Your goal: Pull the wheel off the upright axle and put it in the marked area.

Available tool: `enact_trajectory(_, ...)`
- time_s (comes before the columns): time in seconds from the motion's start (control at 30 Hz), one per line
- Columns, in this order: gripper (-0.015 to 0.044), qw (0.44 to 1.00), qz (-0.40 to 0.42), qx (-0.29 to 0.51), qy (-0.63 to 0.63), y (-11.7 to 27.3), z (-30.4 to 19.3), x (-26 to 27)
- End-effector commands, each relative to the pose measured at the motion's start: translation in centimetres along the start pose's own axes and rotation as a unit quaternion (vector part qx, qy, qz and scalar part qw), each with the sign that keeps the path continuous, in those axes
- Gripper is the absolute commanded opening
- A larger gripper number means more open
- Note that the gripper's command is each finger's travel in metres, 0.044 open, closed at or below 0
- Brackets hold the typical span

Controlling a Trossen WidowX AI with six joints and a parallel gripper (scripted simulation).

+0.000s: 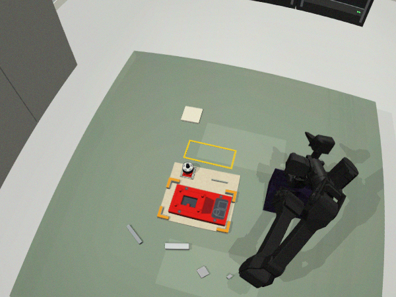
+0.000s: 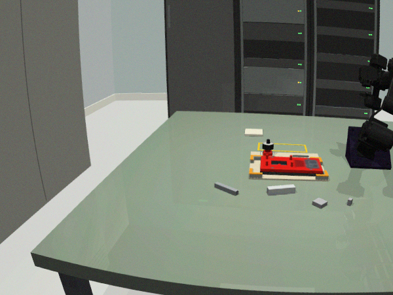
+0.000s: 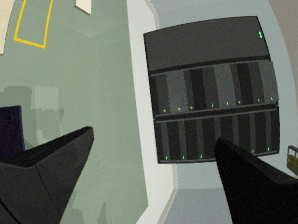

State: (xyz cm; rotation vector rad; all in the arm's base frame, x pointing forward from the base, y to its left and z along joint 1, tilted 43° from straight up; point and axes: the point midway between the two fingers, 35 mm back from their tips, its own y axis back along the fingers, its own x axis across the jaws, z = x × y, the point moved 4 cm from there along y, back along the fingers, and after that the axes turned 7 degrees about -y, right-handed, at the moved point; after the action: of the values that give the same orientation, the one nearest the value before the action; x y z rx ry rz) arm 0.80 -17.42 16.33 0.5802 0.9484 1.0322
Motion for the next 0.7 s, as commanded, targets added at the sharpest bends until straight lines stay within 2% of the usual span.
enact_trajectory(0.0,0.0374,1.000,0.003,-0.001,-0.001,0.0,0.1,-0.1)
enact_trajectory(0.1,0.0300,0.999,0.040,-0.018,-0.009,-0.6,1.5,-0.8)
enact_trajectory(0.37,0.0300,0.983,0.175,-0.042,-0.035,-3.7,6.8,-2.2)
enact_trajectory(0.67,0.0300,0.947,0.317,-0.006,-0.055,-8.4,13.5,-0.9)
